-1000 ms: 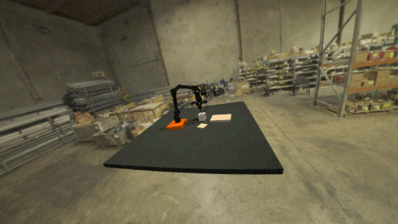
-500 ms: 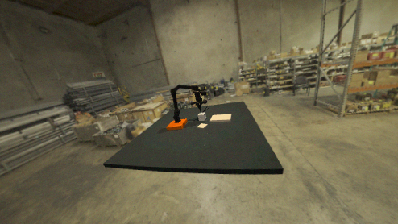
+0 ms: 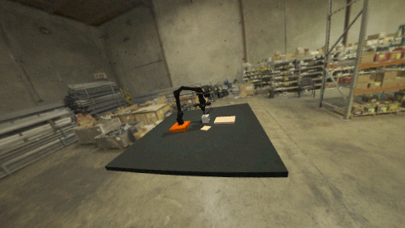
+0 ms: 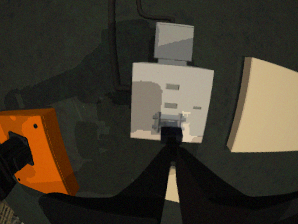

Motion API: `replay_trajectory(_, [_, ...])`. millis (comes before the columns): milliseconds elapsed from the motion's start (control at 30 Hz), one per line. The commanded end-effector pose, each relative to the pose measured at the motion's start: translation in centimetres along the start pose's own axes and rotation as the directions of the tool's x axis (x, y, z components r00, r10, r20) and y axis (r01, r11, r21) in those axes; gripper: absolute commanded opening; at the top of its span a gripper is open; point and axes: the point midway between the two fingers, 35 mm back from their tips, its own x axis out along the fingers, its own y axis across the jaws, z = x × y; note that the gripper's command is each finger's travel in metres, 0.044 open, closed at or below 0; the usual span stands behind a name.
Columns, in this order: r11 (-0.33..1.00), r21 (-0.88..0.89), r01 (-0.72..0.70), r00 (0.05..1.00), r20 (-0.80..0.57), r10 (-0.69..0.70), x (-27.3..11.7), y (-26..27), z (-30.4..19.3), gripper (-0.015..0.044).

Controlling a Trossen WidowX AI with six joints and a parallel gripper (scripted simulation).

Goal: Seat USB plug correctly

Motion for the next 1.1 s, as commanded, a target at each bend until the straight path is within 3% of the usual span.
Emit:
replay_trajectory(0, [1.000,0.004,-0.001,1.000,-0.006,0.001,0.16,-0.03,-0.05,0.0000])
replay_trajectory(1067, [1.000,0.015,-0.002,1.000,-0.020,0.002,0.54,-0.04,-0.19,0.0000])
